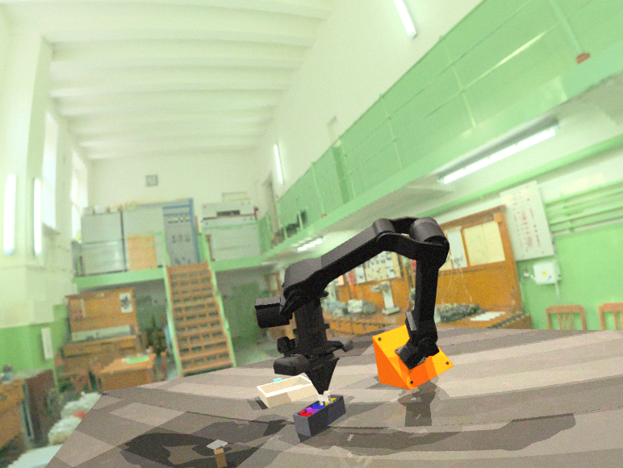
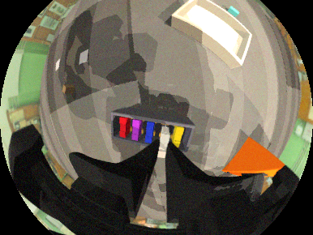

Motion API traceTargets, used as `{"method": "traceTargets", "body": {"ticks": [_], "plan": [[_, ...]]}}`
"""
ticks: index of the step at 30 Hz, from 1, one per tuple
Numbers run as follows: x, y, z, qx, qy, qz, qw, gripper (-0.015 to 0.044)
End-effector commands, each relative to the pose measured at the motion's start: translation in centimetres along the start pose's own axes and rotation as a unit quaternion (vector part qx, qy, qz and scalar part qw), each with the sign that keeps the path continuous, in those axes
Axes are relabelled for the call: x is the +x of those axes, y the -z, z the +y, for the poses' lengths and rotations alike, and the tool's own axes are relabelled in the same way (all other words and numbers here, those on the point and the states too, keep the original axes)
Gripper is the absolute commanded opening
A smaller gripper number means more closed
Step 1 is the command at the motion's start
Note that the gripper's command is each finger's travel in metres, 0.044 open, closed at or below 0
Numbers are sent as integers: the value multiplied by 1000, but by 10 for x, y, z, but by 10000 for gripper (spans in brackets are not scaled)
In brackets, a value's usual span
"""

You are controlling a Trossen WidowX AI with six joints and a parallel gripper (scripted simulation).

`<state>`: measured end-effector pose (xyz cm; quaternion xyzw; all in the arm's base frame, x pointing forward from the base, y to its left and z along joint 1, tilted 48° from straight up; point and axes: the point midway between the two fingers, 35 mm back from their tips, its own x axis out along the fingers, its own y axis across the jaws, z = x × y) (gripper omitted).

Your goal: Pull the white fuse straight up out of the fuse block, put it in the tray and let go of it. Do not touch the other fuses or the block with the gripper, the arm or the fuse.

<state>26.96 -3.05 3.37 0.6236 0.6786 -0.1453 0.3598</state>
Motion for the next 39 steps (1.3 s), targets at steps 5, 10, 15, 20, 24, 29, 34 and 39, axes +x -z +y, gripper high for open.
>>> {"method": "traceTargets", "body": {"ticks": [5, 10, 15, 20, 24, 29, 34, 39], "plan": [[-5, 0, 1, -3, 0, -2, 1000, 0], [-8, 0, 1, -3, 0, -2, 1000, 0], [-10, 0, 0, -3, 0, -2, 1000, 0], [-12, 0, 0, -3, 0, -2, 1000, 0], [-14, 0, 0, -3, 0, -2, 1000, 0], [-22, 0, 0, -2, 0, -2, 1000, 0], [-30, 0, 0, -2, 1, -2, 1000, 0], [-36, 0, 0, -2, 1, -2, 1000, 0]]}}
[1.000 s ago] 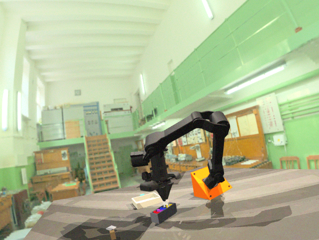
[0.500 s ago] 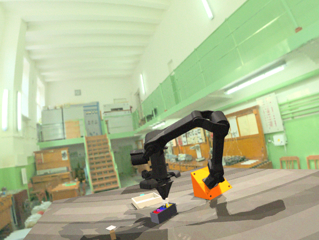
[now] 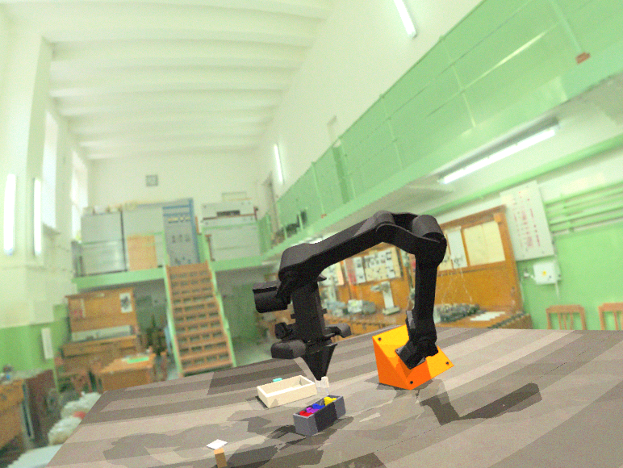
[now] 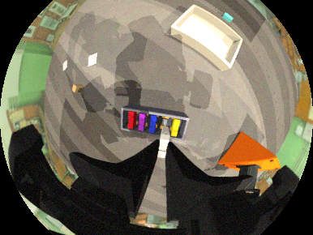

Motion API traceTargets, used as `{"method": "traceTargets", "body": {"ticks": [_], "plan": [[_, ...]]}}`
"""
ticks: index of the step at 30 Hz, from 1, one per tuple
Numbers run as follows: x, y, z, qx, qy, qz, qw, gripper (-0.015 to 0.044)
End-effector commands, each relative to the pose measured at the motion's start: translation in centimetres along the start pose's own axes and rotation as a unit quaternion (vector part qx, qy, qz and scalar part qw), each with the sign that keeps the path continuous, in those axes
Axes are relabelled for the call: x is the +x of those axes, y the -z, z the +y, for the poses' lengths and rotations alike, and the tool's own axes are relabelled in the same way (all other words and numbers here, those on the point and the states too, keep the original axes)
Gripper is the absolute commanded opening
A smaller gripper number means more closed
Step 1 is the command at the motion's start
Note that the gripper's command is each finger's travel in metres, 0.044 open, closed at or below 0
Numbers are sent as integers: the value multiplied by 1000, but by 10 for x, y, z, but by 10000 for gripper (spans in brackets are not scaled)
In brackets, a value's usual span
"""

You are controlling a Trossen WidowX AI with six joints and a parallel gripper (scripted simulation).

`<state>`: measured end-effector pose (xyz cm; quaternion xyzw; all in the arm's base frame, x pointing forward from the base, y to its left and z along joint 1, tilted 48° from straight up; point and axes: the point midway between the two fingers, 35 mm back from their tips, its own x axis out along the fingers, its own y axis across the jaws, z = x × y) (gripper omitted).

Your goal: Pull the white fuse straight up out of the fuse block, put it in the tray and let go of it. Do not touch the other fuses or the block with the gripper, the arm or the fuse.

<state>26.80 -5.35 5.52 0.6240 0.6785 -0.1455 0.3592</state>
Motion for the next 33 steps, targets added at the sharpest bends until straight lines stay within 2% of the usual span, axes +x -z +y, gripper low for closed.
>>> {"method": "traceTargets", "body": {"ticks": [1, 17, 33], "plan": [[-4, -1, 1, -3, 1, -2, 1000, 0], [-14, -74, -8, -2, 2, -9, 1000, 0], [-15, -155, -39, -3, 2, -11, 1000, 0]]}}
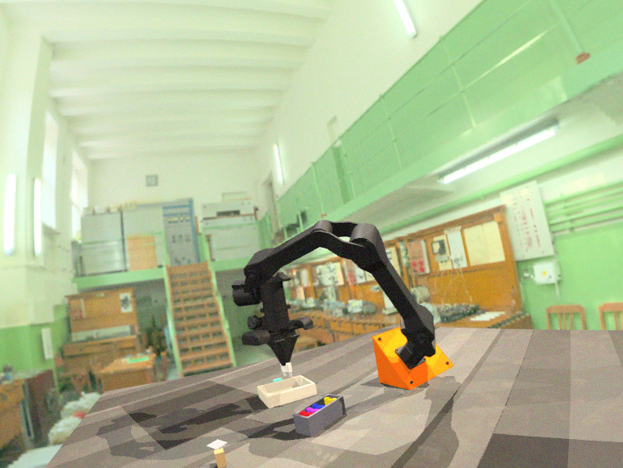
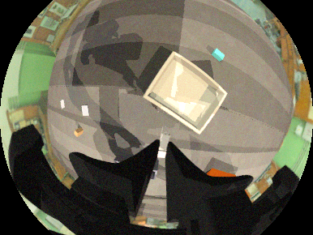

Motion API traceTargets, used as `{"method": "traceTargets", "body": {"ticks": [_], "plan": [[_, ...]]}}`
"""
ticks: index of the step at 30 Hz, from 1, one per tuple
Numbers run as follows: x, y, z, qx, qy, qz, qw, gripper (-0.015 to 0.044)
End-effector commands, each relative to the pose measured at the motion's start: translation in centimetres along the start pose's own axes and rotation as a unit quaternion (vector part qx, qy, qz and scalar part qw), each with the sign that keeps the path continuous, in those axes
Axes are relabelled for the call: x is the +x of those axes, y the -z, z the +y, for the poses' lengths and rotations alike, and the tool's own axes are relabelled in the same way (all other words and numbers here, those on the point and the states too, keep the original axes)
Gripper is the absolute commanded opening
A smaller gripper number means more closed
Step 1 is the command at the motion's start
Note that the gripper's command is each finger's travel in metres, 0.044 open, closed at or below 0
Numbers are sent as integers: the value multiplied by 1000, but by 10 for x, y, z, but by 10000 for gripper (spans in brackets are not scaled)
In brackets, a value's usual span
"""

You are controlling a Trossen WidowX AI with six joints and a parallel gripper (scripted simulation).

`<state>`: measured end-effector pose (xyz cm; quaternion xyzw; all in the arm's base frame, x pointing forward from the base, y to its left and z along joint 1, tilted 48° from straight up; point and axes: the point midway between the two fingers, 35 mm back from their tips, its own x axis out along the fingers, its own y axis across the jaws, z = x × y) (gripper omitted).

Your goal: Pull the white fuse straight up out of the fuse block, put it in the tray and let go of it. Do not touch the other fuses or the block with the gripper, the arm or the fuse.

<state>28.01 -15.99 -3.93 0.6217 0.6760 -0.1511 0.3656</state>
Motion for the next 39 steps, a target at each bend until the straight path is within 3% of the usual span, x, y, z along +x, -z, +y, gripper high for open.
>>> {"method": "traceTargets", "body": {"ticks": [1, 10, 39], "plan": [[1, -21, -10, -3, 1, -2, 1000, 0], [8, -60, -35, -4, 0, 0, 1000, 0], [47, -61, -35, -5, 0, 1, 1000, 0]]}}
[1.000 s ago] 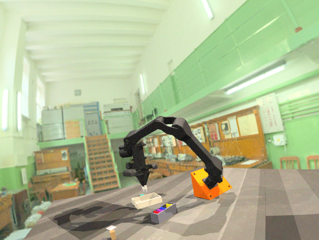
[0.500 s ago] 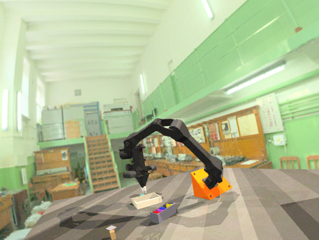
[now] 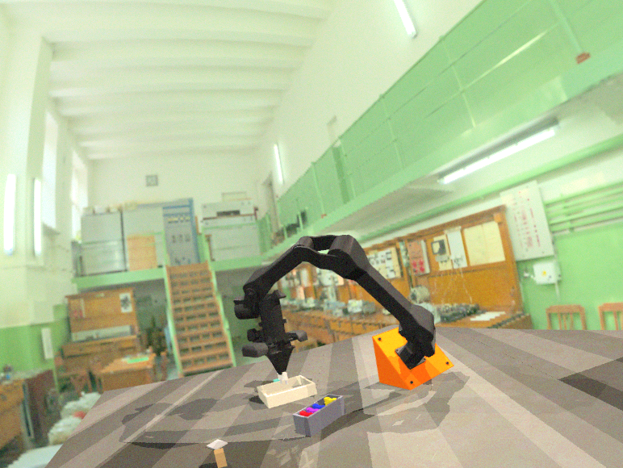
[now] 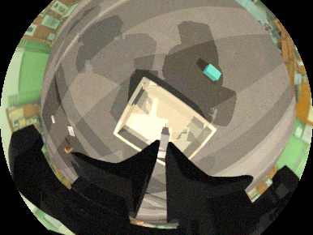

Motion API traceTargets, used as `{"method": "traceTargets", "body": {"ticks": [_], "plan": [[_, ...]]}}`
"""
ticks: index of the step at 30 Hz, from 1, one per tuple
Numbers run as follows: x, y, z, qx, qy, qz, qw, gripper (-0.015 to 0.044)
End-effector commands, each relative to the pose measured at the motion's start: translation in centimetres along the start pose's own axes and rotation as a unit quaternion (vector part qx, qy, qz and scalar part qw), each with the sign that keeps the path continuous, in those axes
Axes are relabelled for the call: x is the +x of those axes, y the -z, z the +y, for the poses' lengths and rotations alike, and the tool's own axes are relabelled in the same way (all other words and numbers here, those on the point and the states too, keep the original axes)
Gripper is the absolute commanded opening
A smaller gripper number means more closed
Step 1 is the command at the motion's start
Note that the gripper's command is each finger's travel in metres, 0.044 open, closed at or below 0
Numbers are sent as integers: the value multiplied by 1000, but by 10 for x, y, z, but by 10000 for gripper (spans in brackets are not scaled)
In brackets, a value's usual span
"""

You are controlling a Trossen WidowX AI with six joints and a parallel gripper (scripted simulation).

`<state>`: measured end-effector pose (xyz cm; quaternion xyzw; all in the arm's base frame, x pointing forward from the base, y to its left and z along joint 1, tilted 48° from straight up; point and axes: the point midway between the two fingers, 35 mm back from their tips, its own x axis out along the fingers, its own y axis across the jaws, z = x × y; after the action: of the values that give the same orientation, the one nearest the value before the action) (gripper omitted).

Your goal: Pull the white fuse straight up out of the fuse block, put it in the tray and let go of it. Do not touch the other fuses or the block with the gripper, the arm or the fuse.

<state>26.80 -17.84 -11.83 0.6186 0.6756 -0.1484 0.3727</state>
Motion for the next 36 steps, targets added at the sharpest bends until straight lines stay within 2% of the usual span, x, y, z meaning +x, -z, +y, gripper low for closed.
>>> {"method": "traceTargets", "body": {"ticks": [1, 5, 18, 23, 36], "plan": [[8, 2, 0, 3, 0, 4, 1000, 0], [8, 2, 0, 3, 0, 4, 1000, 0], [3, 1, 0, 0, 1, 1, 1000, 330], [-32, 2, -1, 3, 1, 4, 1000, 330], [-31, 2, -1, 6, -2, 4, 1000, 330]]}}
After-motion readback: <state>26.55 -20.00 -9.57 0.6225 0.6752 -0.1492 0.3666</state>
